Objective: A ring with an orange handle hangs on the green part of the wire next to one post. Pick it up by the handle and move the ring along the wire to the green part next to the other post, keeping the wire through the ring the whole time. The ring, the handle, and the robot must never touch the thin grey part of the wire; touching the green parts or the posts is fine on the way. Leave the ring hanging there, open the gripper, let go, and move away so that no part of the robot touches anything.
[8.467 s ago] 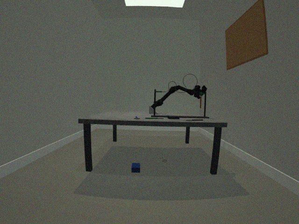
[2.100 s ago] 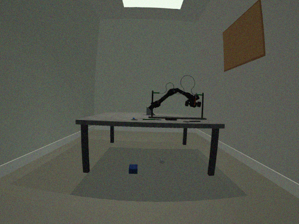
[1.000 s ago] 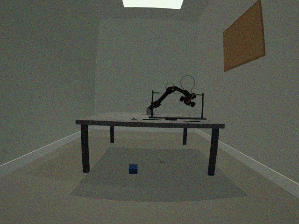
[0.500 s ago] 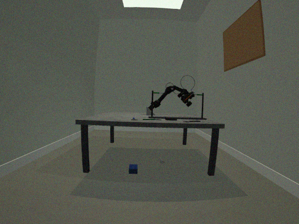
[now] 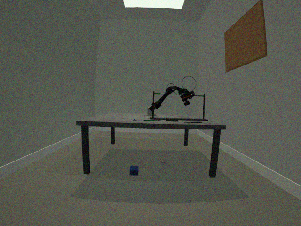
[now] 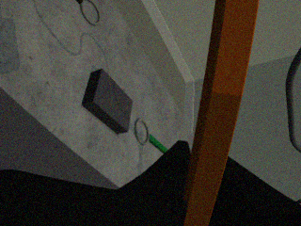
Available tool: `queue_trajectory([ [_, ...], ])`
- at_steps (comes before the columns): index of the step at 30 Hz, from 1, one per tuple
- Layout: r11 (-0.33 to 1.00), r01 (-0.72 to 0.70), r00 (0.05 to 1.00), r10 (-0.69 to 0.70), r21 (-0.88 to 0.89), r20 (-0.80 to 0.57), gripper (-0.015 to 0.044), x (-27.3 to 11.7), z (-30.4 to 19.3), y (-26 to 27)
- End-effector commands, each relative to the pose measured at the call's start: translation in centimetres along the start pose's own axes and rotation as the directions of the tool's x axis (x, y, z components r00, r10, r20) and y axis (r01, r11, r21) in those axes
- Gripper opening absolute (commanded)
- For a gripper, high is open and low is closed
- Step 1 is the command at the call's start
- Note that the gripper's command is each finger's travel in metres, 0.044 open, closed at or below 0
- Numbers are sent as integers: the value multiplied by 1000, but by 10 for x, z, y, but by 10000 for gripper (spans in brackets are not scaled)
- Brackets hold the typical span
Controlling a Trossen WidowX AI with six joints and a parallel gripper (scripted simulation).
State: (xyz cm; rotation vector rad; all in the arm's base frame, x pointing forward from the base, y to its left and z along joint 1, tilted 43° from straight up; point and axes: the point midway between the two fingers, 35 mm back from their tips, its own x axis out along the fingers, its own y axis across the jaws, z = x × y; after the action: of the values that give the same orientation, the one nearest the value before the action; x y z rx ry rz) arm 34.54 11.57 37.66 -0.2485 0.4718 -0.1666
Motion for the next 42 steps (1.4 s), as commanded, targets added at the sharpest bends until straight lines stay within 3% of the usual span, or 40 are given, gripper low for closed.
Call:
queue_trajectory([
  [1, 998, 40, 999, -40, -51, 7, -150, -2, 1, -14],
  [42, 833, 275, 959, -273, -480, 75, -150, -15, 23, -87],
])
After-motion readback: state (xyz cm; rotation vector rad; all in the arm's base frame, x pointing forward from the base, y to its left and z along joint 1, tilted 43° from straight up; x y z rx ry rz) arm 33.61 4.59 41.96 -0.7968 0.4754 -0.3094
